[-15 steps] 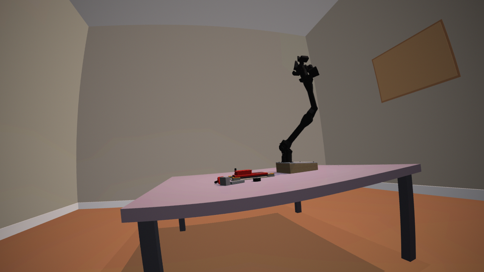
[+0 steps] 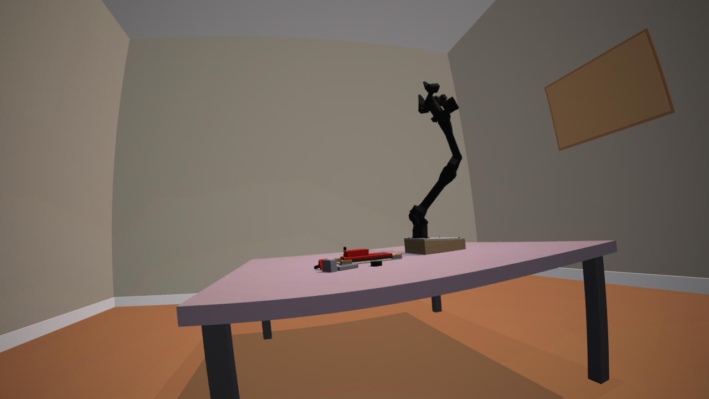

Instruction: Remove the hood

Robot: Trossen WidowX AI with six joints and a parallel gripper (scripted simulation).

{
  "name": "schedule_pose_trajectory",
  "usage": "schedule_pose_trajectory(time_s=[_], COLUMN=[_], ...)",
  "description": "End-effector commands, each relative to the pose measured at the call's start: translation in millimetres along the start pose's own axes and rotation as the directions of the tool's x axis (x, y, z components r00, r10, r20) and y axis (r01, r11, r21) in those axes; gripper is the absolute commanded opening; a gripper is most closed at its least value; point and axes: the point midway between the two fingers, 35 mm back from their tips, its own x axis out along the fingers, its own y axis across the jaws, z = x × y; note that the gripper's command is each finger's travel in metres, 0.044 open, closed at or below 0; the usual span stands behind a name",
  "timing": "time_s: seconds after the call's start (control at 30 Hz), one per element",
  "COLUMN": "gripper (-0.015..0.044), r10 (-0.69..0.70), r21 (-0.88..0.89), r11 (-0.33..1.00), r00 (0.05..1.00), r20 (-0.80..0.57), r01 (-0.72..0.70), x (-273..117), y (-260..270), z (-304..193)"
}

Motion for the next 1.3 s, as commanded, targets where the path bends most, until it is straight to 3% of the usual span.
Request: schedule_pose_trajectory(time_s=[0.0,0.63,1.27], gripper=[0.044,0.044,0.044], r10=[0.007,-0.092,-0.123], r21=[-0.006,-0.013,0.018], r11=[1.0,0.995,0.981], r00=[0.997,0.89,0.69], r20=[-0.073,-0.447,-0.713], r01=[-0.007,0.097,0.194], x=[6,32,8], y=[-9,-86,-118], z=[-23,-170,-304])
